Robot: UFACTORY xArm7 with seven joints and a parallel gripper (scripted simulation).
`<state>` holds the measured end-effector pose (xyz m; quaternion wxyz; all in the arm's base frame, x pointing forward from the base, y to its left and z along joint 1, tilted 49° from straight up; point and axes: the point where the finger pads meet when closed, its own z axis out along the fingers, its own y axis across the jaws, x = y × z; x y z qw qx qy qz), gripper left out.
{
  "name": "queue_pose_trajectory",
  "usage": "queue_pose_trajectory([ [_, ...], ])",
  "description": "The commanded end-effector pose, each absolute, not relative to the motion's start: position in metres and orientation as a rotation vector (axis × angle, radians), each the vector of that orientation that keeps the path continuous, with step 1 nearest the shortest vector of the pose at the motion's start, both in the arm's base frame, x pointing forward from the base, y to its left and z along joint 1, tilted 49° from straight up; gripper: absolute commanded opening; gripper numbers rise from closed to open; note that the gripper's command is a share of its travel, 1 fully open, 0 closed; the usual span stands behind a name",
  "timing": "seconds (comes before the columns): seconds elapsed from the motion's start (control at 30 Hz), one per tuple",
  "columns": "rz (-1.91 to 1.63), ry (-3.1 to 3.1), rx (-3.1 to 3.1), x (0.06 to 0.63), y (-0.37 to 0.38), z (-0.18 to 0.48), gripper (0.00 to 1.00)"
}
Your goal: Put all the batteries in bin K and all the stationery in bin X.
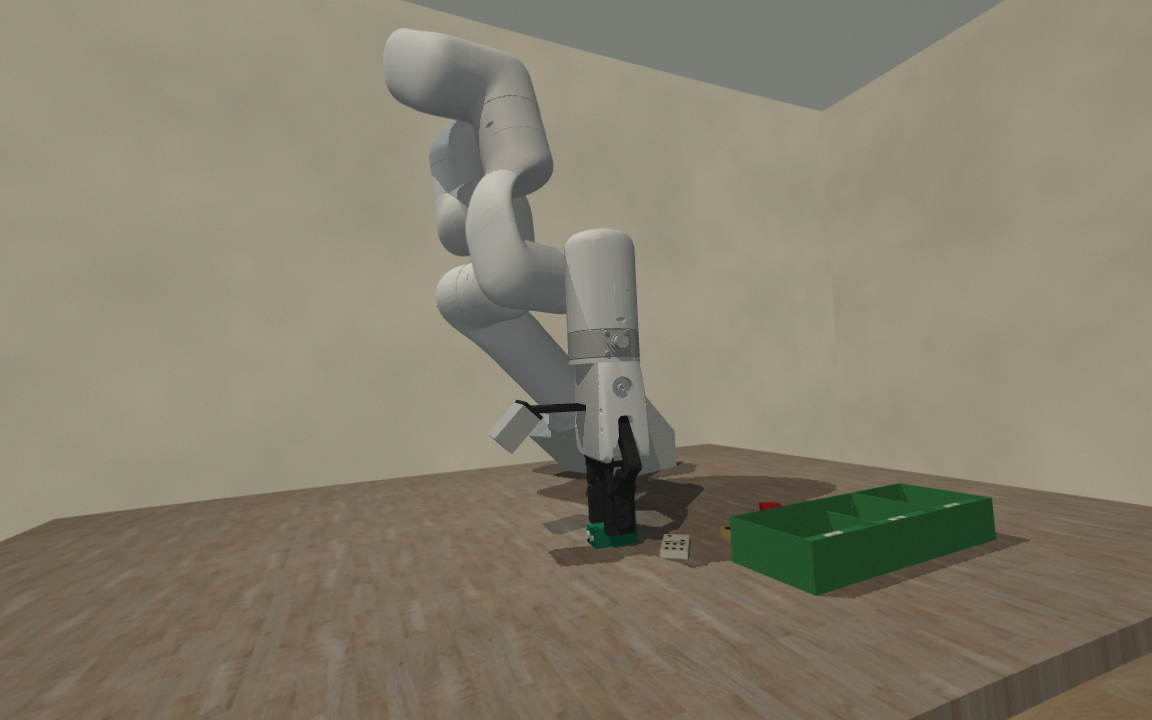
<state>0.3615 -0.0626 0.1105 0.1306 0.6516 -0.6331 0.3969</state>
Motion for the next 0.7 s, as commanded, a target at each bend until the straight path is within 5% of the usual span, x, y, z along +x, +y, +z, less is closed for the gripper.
queue_pose_trajectory([
  [0.0, 1.156, -1.838, 1.894, 0.3618, -0.0623, 0.1106, 0.42],
  [0.67, 1.156, -1.838, 1.894, 0.3646, -0.0709, 0.1025, 0.42],
])
